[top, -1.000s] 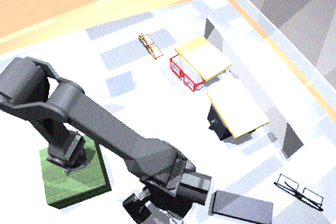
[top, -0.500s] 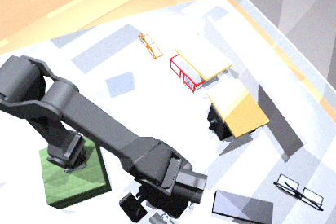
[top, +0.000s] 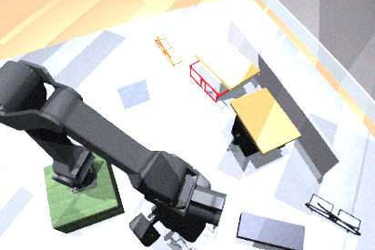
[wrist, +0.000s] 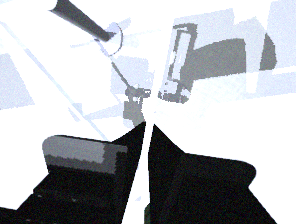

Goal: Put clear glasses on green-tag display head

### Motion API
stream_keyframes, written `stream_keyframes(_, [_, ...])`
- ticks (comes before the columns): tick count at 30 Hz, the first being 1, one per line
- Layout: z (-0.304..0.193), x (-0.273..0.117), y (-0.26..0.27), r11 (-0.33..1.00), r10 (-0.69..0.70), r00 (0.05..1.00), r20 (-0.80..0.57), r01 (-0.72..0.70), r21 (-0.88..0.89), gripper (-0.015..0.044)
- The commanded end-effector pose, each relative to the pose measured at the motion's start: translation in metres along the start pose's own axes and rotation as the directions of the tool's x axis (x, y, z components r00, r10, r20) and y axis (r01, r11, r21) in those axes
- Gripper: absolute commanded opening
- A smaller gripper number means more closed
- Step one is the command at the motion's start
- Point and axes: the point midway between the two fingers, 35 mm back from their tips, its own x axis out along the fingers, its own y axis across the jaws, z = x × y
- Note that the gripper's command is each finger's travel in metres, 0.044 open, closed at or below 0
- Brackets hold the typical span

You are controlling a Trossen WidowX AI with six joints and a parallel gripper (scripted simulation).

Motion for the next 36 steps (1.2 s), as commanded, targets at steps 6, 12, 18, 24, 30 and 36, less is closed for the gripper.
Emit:
stream_keyframes(6, [-0.008, 0.001, -0.002, 1.0, 0.0, 1.0, -0.007, 0.0, 0.0, 0.0])
stream_keyframes(12, [-0.011, 0.001, -0.003, 1.0, 0.0, 1.0, -0.007, 0.0, 0.0, 0.0])
stream_keyframes(18, [-0.015, 0.001, -0.004, 1.0, 0.0, 1.0, -0.007, 0.0, 0.0, 0.0])
stream_keyframes(24, [-0.017, 0.001, -0.005, 1.0, 0.0, 1.0, -0.008, 0.0, 0.0, 0.0])
stream_keyframes(30, [-0.019, 0.001, -0.005, 1.0, 0.0, 1.0, -0.008, 0.0, 0.0, 0.0])
stream_keyframes(36, [-0.02, 0.001, -0.005, 1.0, 0.0, 1.0, -0.008, 0.0, 0.0, 0.0])
